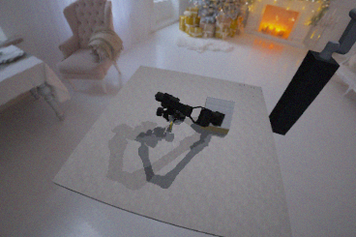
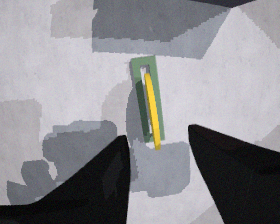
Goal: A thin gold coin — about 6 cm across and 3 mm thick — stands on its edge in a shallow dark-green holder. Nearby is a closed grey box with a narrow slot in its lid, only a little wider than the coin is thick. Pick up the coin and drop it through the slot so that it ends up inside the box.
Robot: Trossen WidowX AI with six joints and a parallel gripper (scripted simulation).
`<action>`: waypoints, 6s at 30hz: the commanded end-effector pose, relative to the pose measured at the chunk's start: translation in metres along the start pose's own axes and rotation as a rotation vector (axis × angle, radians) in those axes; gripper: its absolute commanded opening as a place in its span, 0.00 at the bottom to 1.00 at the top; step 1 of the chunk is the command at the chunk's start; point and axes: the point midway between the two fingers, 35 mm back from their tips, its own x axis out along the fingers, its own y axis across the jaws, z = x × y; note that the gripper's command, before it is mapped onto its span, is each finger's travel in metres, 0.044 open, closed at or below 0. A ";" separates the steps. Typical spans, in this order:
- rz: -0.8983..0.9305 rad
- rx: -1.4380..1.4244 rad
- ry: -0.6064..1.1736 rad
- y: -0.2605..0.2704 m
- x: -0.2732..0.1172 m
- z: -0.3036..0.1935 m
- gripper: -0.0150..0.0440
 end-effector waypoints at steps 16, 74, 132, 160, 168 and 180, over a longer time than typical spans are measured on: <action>0.002 0.003 0.002 0.001 0.030 0.000 0.53; 0.002 0.004 -0.003 0.003 -0.001 0.003 0.25; 0.003 -1.354 0.002 -0.007 -0.038 -0.008 0.25; -0.005 -1.352 -0.010 -0.018 -0.040 0.052 0.25; -0.006 -1.352 -0.010 -0.025 -0.040 0.072 0.25; -0.004 -1.354 -0.006 -0.038 -0.039 0.101 0.25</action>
